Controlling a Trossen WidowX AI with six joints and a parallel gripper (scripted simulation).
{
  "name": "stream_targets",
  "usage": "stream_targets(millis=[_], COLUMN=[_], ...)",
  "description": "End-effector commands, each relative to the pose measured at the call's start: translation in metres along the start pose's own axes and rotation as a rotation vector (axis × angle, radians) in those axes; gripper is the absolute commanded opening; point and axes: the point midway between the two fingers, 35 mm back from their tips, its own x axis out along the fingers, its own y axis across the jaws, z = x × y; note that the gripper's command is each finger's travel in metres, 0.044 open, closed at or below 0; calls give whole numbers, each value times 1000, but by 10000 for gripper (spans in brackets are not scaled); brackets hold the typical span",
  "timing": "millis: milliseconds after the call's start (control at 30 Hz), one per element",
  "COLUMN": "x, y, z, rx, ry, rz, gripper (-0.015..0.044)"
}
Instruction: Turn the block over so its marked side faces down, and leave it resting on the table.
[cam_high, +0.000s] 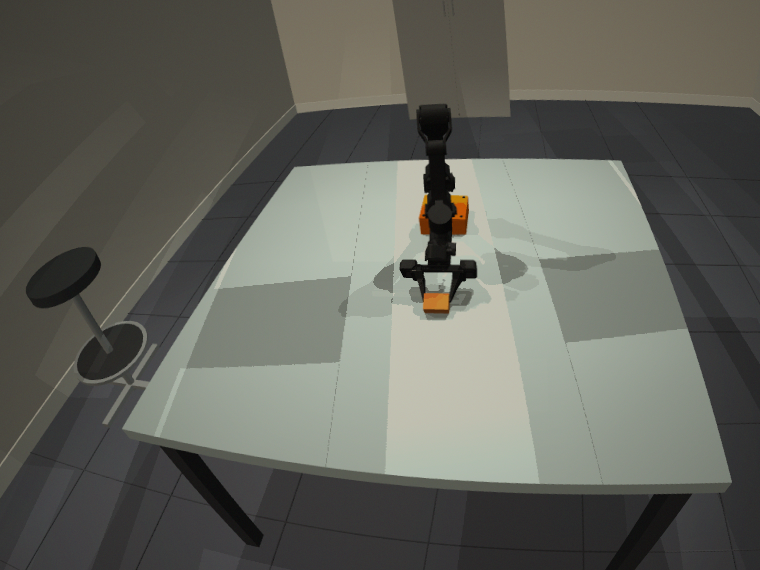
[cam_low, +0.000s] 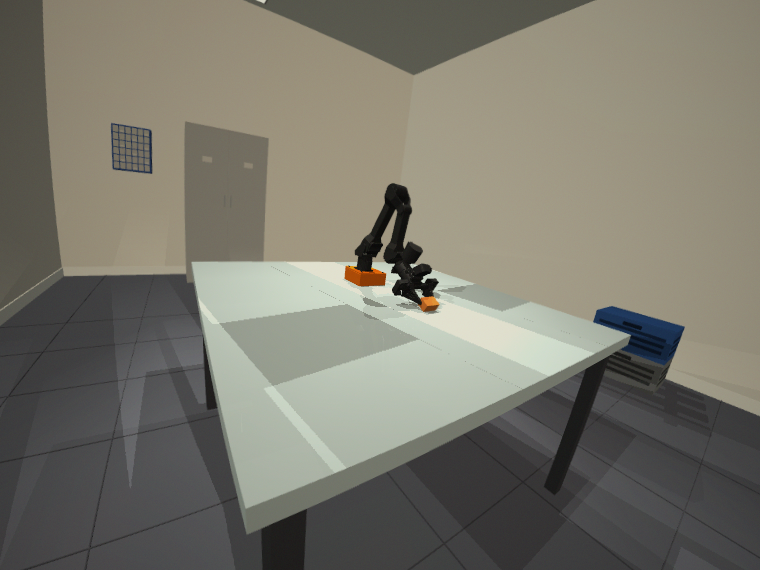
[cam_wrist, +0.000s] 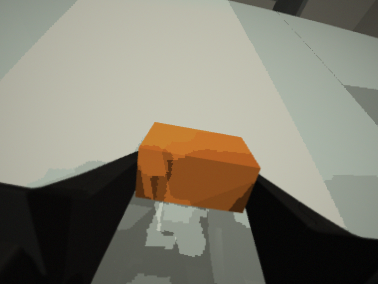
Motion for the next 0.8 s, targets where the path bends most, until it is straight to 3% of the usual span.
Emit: stream_targets(millis=[0, 733, 767], x=[-7, -16, -16], y=[-2, -2, -2], z=[-7, -4, -4], rx=[1, 4, 4], ry=[-28, -92, -92], rz=[-5, -5, -5], gripper=[0, 0, 26])
